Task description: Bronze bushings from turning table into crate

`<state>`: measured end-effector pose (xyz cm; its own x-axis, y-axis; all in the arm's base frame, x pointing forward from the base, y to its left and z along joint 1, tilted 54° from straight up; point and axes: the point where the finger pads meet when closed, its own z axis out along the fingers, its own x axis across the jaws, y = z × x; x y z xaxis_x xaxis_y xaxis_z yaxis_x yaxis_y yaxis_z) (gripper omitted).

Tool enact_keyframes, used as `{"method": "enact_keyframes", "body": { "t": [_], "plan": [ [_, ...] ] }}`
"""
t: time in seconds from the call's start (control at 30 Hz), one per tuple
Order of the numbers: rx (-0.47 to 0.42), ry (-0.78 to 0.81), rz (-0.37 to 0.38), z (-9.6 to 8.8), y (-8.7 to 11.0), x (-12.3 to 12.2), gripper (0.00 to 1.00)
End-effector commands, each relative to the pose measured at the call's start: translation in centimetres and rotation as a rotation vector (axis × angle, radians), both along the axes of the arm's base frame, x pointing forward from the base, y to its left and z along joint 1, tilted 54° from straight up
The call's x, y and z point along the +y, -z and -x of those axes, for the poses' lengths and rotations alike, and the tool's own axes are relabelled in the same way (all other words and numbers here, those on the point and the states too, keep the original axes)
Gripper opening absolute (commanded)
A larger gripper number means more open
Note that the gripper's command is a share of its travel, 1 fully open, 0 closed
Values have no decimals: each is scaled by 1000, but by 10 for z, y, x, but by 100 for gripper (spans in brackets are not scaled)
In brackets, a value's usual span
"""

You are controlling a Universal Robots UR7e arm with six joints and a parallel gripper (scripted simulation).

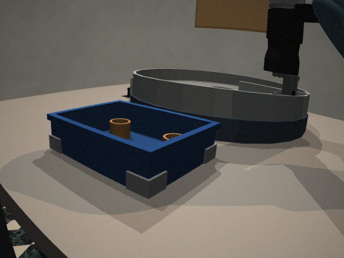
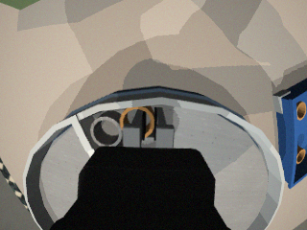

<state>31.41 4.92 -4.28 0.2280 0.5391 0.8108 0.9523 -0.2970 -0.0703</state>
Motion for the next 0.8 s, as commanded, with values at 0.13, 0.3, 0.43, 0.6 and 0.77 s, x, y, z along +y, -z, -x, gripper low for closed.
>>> {"method": "enact_keyframes", "body": {
  "t": [0.13, 0.3, 0.43, 0.6, 0.77],
  "plan": [
    [0, 0, 2, -1, -1, 1, 0],
    [0, -1, 3, -1, -2, 1, 0],
    [0, -1, 3, -1, -2, 1, 0],
    [0, -1, 3, -1, -2, 1, 0],
    [0, -1, 3, 1, -7, -5, 0]
  ]
}}
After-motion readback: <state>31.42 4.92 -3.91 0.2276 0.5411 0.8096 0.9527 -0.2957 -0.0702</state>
